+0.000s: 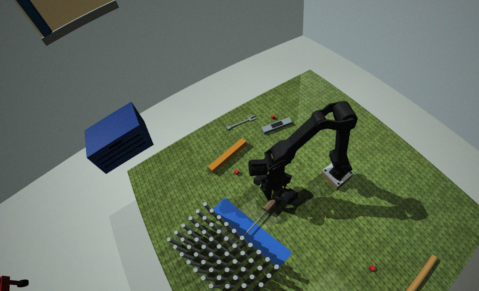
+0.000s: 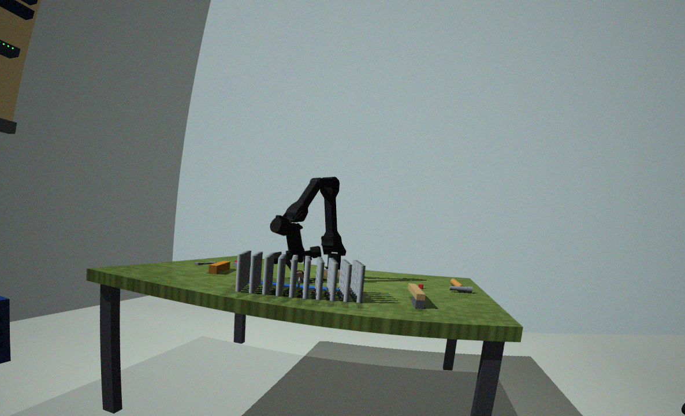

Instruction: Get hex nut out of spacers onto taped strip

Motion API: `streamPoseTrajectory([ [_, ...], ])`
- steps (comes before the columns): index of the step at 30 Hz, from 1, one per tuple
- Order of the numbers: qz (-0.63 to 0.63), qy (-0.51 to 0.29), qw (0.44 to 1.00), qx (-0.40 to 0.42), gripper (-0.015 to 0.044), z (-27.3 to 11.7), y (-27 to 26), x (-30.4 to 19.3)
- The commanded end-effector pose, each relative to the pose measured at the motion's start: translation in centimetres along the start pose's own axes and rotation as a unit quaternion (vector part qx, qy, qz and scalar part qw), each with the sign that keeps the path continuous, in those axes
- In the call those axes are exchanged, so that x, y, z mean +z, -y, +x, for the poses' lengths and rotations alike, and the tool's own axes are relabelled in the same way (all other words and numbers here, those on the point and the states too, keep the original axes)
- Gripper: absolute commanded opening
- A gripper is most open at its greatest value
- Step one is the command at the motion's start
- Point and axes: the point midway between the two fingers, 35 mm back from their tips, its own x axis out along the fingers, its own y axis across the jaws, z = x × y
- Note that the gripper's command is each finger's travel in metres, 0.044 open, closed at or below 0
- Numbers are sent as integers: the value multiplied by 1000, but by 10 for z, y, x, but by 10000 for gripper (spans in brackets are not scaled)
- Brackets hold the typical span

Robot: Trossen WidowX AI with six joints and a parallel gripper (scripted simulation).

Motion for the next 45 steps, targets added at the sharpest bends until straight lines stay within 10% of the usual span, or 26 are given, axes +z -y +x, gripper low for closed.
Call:
streamPoseTrajectory([
  [1, 0, 2, 1000, -1, 0, -3, 1, 5],
  [45, 0, 5, 1000, 0, 0, -18, 2, 32],
])
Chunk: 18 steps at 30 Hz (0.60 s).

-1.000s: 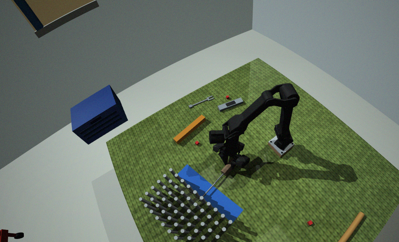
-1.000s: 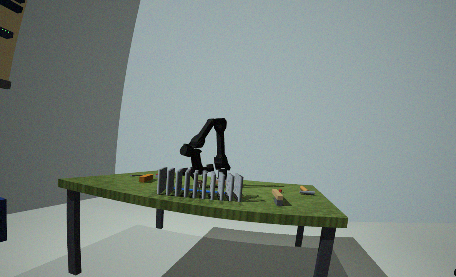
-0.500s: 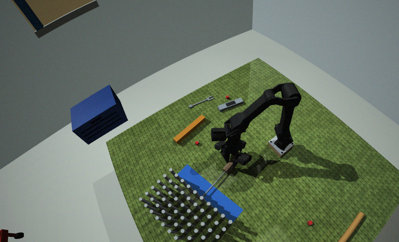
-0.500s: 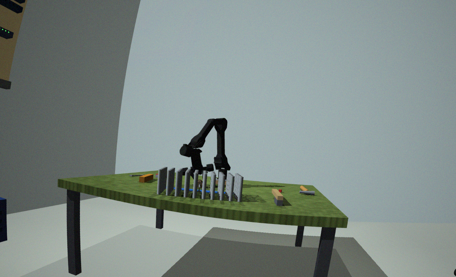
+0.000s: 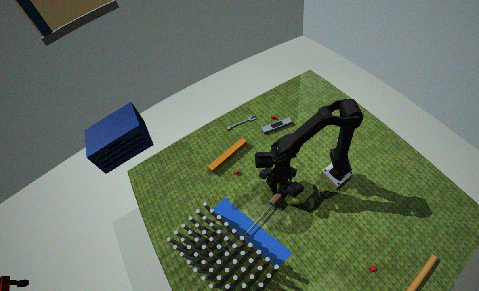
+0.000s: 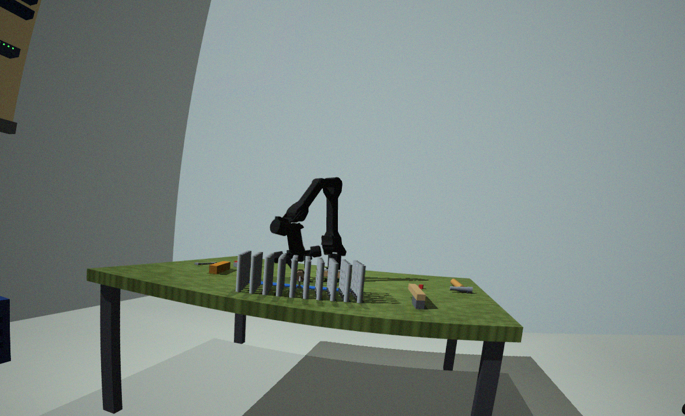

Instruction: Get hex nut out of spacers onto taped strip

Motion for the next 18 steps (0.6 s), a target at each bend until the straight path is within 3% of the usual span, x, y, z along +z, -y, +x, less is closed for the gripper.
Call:
streamPoseTrajectory([
  [1, -2, 0, 1000, 1, 0, -4, 1, -2],
  [18, -2, -1, 1000, 2, 0, -14, 2, -10],
])
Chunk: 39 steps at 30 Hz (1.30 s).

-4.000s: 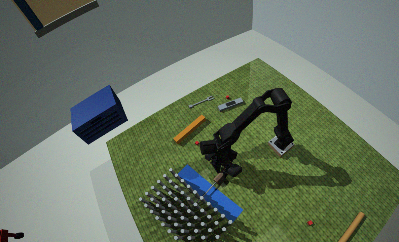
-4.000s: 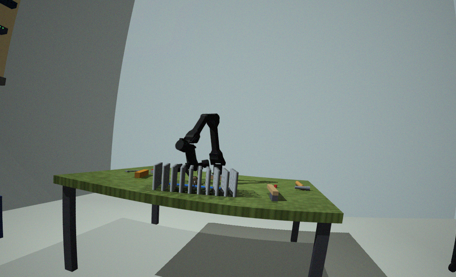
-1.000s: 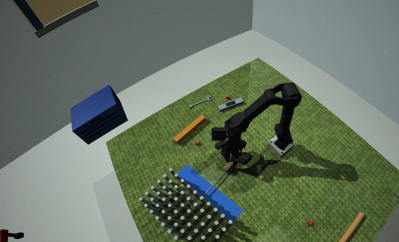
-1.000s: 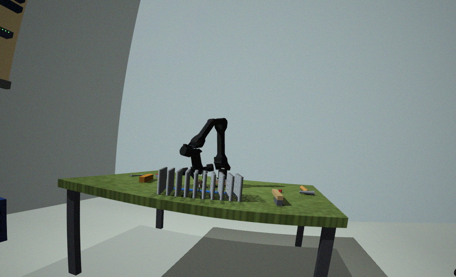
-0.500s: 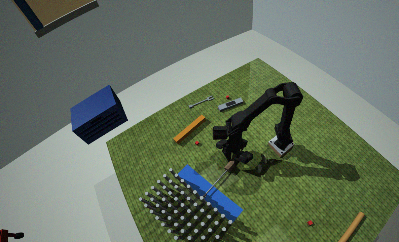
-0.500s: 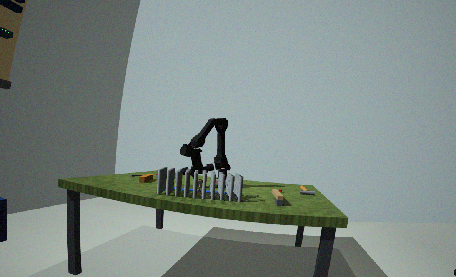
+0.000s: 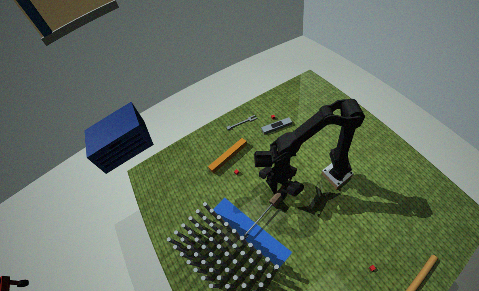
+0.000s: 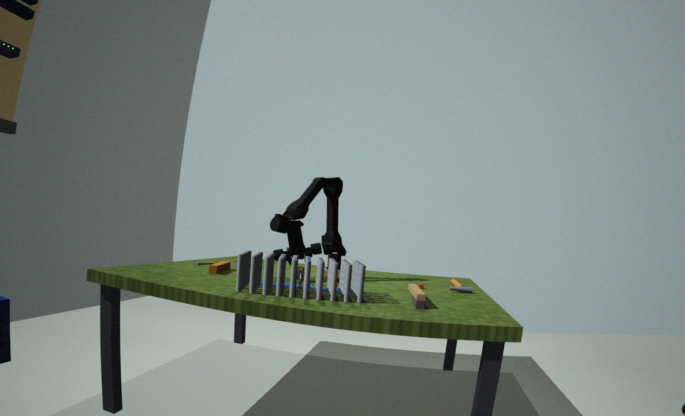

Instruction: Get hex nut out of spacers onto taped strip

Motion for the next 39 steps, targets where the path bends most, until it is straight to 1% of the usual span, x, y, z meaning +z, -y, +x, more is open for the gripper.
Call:
streamPoseTrajectory([
  [1, -1, -5, 1000, 6, 0, -6, -1, -5],
  [10, -1, -5, 1000, 6, 0, -11, 0, -6],
  [21, -3, -3, 1000, 6, 0, -33, 5, 29],
  [26, -3, -3, 1000, 6, 0, -43, 6, 22],
  [39, -2, -4, 1000, 7, 0, -95, 14, -10],
])
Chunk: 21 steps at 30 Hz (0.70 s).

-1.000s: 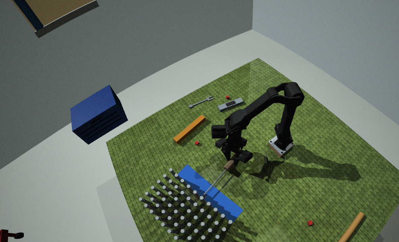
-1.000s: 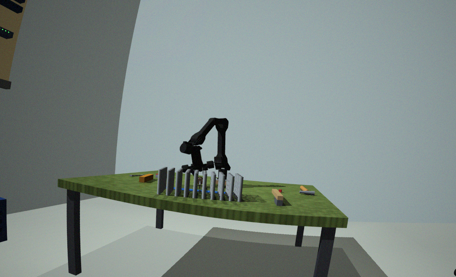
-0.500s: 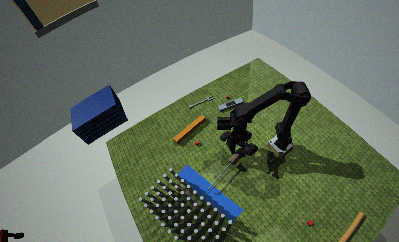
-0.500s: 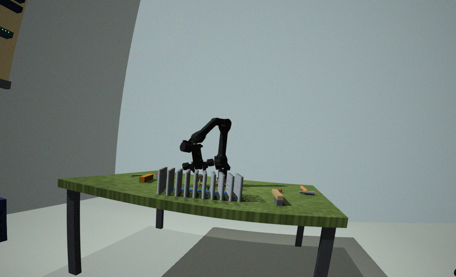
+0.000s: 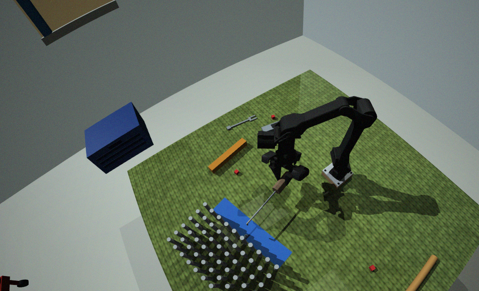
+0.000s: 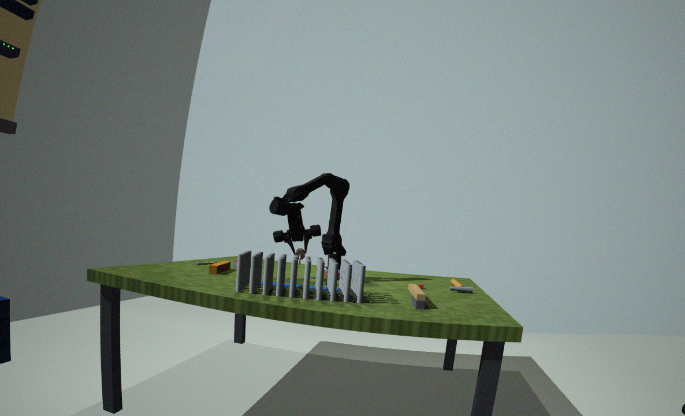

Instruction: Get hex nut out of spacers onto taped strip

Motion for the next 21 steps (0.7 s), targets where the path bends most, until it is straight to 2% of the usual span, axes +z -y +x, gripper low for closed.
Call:
streamPoseTrajectory([
  [1, -2, -9, 1000, 3, 0, -23, 5, -13],
  [13, -1, -9, 1000, 4, 0, -71, 24, -30],
  [14, -1, -2, 1000, 0, 0, -54, 17, -25],
  [21, -75, -11, 997, -10, 0, -54, 34, -39],
])
